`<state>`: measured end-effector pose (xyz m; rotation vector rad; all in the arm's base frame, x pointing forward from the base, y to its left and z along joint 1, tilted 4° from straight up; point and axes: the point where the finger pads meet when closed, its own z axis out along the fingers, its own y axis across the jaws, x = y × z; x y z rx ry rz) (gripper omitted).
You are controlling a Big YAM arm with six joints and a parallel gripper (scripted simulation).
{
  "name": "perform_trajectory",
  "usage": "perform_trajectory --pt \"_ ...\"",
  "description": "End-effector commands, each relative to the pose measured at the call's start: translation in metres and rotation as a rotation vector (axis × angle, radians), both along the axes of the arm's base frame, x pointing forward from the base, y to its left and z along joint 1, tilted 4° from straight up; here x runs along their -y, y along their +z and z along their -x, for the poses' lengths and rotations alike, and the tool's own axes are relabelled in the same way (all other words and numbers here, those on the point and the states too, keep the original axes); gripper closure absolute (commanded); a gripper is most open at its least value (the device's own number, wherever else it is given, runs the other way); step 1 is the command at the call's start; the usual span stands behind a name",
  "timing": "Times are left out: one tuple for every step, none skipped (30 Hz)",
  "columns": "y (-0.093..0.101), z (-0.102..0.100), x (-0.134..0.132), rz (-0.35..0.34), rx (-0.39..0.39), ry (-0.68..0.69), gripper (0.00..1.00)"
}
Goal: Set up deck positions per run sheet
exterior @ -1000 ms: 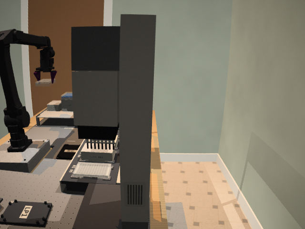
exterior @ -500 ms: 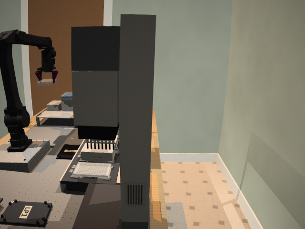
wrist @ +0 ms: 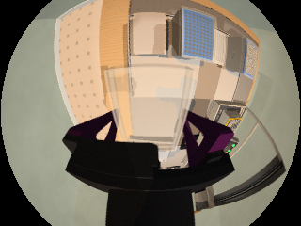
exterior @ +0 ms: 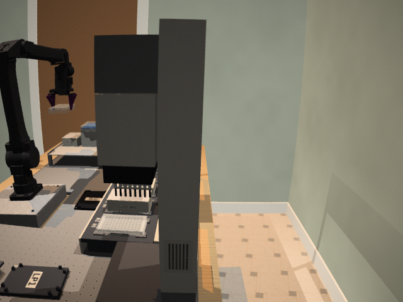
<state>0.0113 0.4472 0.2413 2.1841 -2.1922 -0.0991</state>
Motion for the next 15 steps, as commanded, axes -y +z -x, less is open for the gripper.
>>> perform_trajectory --pt "0.0271 0.0063 -0.0153 -0.056 0.004 0.002 1.00" --pt "0.0268 0.0064 -0.0154 -0.056 0.004 0.002 1.00" --pt "0.0264 0.0064 -0.0156 -0.055 0.004 0.002 1.00" --pt "0.0261 0.0065 -0.0157 -0.054 0.004 0.002 1.00" --pt "0.0257 0.0065 -0.0159 -0.053 0.004 0.002 1.00" --pt "0.0254 0.0065 -0.0160 -0.052 0.004 0.002 1.00" --pt "0.0250 0.0066 -0.0162 -0.051 0.004 0.002 1.00" --pt "0.0247 0.0066 -0.0163 -0.051 0.004 0.002 1.00" --pt "0.0243 0.0067 -0.0165 -0.050 0.004 0.002 1.00" --pt "0.0240 0.0067 -0.0167 -0.049 0.004 0.002 1.00" --pt "0.0240 0.0067 -0.0167 -0.049 0.004 0.002 1.00" --pt "0.0240 0.0067 -0.0167 -0.049 0.004 0.002 1.00" --pt "0.0239 0.0067 -0.0167 -0.049 0.004 0.002 1.00" --pt "0.0239 0.0067 -0.0168 -0.049 0.004 0.002 1.00" --pt "0.0239 0.0068 -0.0168 -0.049 0.004 0.002 1.00"
